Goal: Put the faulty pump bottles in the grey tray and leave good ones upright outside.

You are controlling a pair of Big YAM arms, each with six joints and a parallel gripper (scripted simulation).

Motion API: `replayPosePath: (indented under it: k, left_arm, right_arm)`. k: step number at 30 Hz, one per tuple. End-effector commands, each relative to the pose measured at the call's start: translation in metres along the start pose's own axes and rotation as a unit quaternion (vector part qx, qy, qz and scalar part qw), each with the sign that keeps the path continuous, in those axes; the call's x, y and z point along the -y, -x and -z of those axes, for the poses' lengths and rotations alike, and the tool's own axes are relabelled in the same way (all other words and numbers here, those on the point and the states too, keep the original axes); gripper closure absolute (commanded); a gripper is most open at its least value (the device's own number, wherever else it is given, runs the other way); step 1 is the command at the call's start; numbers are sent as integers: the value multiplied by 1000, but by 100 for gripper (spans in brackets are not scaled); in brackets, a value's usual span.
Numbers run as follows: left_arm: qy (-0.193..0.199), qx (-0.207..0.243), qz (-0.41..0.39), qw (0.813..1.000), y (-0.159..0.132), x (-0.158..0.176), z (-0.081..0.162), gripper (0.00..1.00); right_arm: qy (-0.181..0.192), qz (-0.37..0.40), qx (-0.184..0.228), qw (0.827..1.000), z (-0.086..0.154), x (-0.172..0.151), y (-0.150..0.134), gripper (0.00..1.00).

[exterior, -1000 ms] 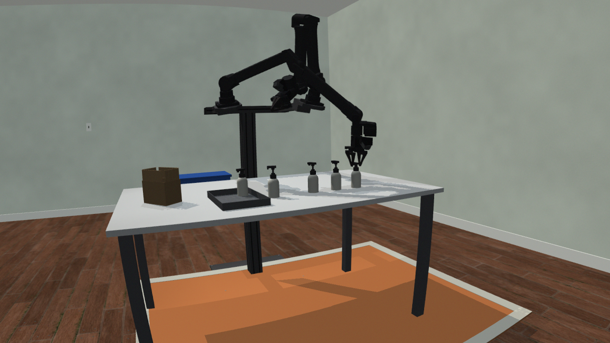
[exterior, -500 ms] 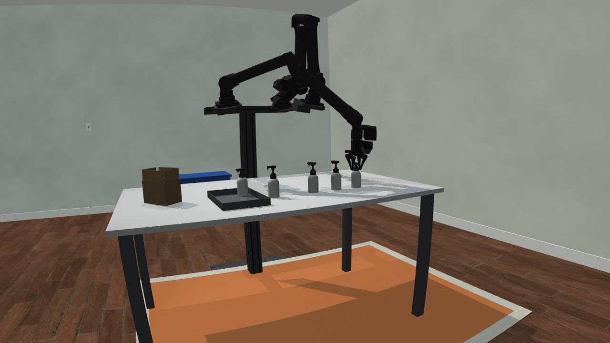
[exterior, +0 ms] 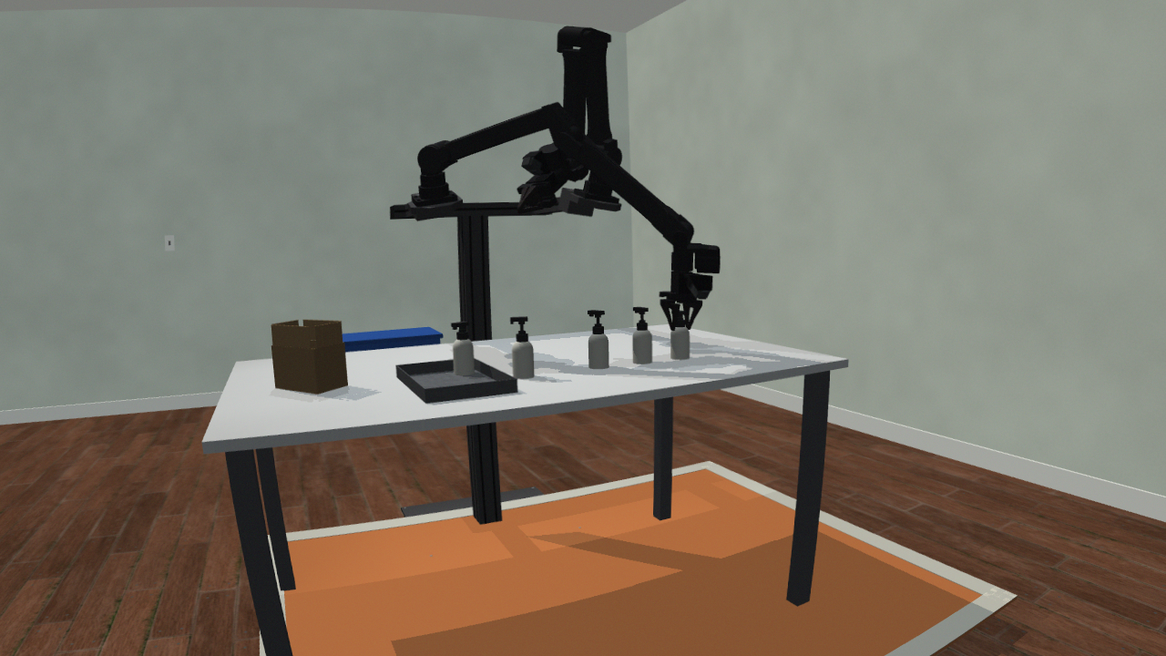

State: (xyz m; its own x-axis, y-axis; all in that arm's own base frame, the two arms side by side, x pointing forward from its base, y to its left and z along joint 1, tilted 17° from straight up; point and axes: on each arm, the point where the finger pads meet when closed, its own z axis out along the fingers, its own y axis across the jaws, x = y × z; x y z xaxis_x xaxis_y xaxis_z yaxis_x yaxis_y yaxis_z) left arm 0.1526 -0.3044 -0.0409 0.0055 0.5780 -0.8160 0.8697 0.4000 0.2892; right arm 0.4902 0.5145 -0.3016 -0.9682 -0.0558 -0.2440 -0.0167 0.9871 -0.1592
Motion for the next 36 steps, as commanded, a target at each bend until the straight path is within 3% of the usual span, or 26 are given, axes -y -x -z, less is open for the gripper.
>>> replayPosePath:
  k: [1, 4, 5, 8, 27, 29, 31, 33, 36]
  left_arm:
    - [3, 5, -3, 1000, 3, -2, 0, 100]
    - [3, 5, -3, 1000, 3, -2, 0, 100]
    - [3, 5, -3, 1000, 3, -2, 0, 100]
    - [3, 5, -3, 1000, 3, -2, 0, 100]
    - [3, 5, -3, 1000, 3, -2, 0, 100]
    - [3, 5, -3, 1000, 3, -2, 0, 100]
    - [3, 5, -3, 1000, 3, -2, 0, 100]
    - [3, 5, -3, 1000, 3, -2, 0, 100]
    - [3, 5, -3, 1000, 3, -2, 0, 100]
  right_arm:
    - [26, -7, 22, 999, 20, -19, 27, 49]
    - [26, -7, 22, 999, 20, -19, 27, 49]
    - [26, -7, 22, 999, 20, -19, 27, 53]
    - [31, -9, 27, 999, 34, -20, 30, 55]
    - [25, -6, 22, 999, 30, -13, 11, 79]
    - [26, -6, 22, 999, 30, -13, 10, 100]
    - [25, -6, 21, 999, 30, -12, 8, 100]
    - [28, -6, 23, 999, 33, -15, 7, 78]
    - [20, -3, 17, 1000, 44, -11, 0, 78]
